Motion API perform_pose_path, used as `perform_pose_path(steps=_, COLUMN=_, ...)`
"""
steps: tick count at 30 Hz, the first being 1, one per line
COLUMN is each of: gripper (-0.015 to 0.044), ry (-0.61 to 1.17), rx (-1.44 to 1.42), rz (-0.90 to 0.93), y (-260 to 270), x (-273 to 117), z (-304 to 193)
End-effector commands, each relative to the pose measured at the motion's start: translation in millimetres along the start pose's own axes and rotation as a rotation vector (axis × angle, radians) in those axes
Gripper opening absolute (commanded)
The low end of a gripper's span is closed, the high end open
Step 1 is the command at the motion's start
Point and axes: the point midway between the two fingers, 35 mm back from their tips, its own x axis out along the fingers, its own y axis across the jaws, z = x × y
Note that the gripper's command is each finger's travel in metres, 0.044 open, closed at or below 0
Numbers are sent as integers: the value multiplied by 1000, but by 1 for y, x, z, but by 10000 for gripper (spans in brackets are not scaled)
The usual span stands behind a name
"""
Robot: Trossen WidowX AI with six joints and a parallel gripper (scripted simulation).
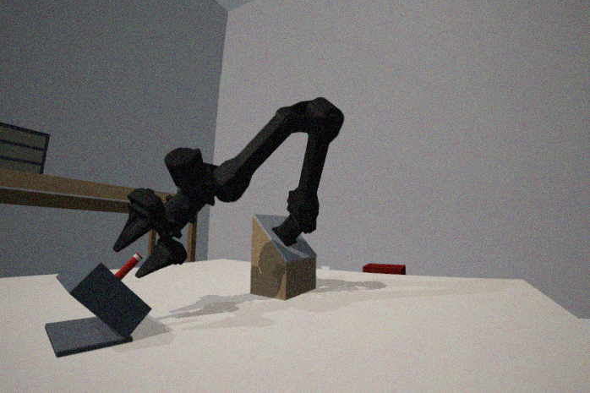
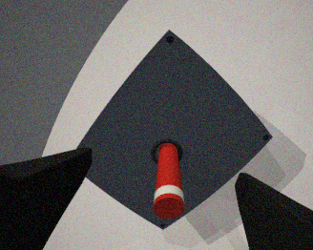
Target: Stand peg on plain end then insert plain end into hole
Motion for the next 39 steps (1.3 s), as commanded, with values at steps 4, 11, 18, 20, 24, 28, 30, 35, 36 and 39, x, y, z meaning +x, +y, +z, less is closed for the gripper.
perform_pose_path(steps=4, gripper=440, ry=0, rx=-5, rz=0, y=1, x=-12, z=0)
perform_pose_path(steps=11, gripper=440, ry=-1, rx=-4, rz=-2, y=2, x=-22, z=1)
perform_pose_path(steps=18, gripper=440, ry=-2, rx=-3, rz=-3, y=2, x=-32, z=3)
perform_pose_path(steps=20, gripper=440, ry=-3, rx=-3, rz=-3, y=2, x=-35, z=3)
perform_pose_path(steps=24, gripper=440, ry=-3, rx=-2, rz=-3, y=2, x=-40, z=4)
perform_pose_path(steps=28, gripper=440, ry=-4, rx=-2, rz=-3, y=3, x=-46, z=4)
perform_pose_path(steps=30, gripper=440, ry=-4, rx=-1, rz=-3, y=3, x=-49, z=4)
perform_pose_path(steps=35, gripper=440, ry=-4, rx=-1, rz=-3, y=3, x=-56, z=5)
perform_pose_path(steps=36, gripper=440, ry=-5, rx=0, rz=-2, y=3, x=-57, z=5)
perform_pose_path(steps=39, gripper=440, ry=-5, rx=0, rz=-2, y=3, x=-61, z=6)
